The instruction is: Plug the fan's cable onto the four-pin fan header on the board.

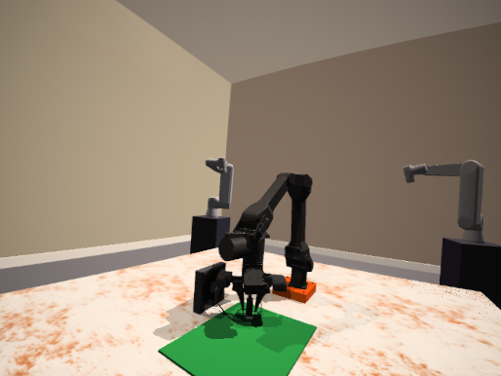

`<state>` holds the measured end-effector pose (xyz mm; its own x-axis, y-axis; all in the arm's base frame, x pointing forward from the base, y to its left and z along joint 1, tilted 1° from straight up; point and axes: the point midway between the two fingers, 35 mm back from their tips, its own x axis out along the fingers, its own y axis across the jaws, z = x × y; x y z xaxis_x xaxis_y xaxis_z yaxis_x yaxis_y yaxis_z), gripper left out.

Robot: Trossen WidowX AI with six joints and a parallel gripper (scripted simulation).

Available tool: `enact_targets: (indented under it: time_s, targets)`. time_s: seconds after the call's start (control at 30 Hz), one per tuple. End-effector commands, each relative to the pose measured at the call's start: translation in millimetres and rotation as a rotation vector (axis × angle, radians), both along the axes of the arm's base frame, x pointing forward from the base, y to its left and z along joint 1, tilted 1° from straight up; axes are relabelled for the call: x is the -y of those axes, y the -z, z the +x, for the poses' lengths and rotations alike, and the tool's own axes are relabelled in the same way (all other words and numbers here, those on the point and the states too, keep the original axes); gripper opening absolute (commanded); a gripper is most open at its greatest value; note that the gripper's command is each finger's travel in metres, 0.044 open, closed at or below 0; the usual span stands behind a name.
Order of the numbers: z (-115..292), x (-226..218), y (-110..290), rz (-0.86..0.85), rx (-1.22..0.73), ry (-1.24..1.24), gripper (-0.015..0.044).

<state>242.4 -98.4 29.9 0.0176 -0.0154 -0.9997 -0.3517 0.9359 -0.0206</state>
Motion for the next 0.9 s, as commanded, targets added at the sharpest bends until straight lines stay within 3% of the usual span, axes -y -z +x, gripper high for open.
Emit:
enact_targets:
  time_s: [0.0, 0.03, 0.13, 0.3, 0.47, 0.77, 0.87]
  targets:
    - [0.1, 0.0, -0.3, 0.000, 0.001, 0.000, 0.0236]
    - [0.1, 0.0, -0.3, 0.000, 0.001, 0.000, 0.0260]
    - [0.3, 0.1, -2.4, 0.000, 0.000, 0.000, 0.0260]
    - [-0.3, -0.4, -53.0, 0.004, -0.003, 0.001, 0.0260]
    - [1.3, -0.6, -55.6, 0.004, -0.003, 0.001, 0.0260]
    - [100.9, -17.8, -61.0, 0.006, 0.006, 0.001, 0.0260]
    - [117.4, -23.8, -59.1, 0.007, 0.008, 0.001, 0.0260]
